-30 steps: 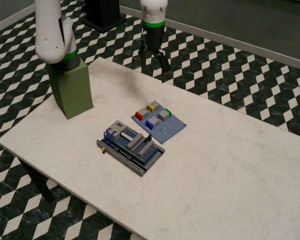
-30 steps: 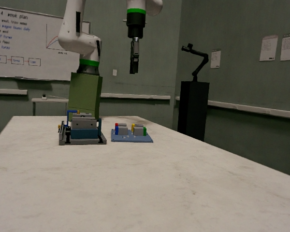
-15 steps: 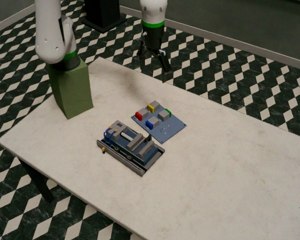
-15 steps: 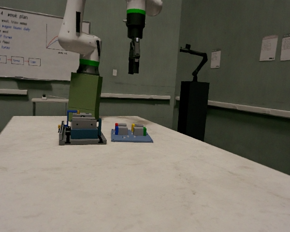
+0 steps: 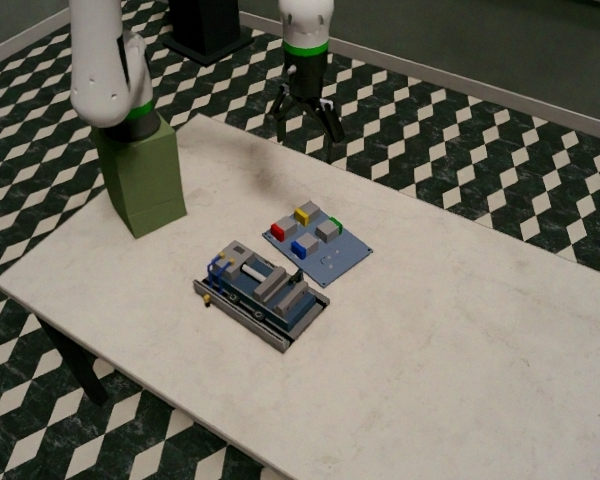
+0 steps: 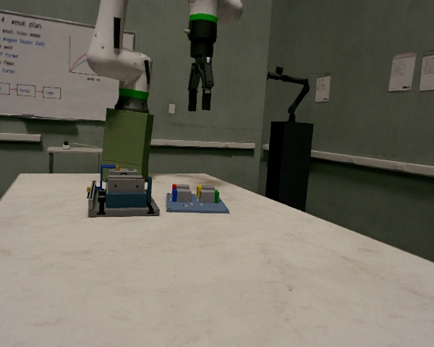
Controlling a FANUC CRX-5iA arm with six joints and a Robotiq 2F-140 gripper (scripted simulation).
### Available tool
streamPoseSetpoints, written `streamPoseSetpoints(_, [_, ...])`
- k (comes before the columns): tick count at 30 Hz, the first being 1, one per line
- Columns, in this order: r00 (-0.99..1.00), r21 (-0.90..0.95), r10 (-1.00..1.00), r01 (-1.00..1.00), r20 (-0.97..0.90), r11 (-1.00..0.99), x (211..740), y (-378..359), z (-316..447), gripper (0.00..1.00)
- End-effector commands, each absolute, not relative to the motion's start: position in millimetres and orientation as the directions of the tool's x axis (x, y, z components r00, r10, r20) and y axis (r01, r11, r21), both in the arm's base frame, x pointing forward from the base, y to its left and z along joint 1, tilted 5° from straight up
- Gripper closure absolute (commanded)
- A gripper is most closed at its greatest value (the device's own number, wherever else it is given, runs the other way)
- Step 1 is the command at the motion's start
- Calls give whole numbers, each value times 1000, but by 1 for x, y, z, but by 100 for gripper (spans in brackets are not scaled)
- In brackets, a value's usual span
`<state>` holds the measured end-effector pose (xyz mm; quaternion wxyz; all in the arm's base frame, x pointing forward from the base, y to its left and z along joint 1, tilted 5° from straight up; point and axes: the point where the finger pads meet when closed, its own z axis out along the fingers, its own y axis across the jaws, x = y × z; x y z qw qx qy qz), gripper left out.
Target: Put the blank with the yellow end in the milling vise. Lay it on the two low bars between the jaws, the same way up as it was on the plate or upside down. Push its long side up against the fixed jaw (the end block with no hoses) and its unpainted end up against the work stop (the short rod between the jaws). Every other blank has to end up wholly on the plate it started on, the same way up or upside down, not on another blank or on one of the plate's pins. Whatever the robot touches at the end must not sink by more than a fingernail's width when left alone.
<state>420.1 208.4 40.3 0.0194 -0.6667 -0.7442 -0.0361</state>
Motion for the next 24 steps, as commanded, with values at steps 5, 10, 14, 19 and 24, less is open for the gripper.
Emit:
streamPoseSetpoints(5, [-124, 30, 989, 992, 77, 122, 421, 209, 41, 0])
streamPoseSetpoints(10, [-134, 31, 988, 991, 77, 132, 421, 209, 41, 0])
streamPoseSetpoints(14, [-164, 33, 984, 986, 76, 162, 421, 209, 41, 0])
streamPoseSetpoints(19, [-239, 39, 968, 971, 73, 237, 421, 209, 42, 0])
streamPoseSetpoints(24, [-313, 45, 947, 950, 70, 310, 421, 210, 42, 0])
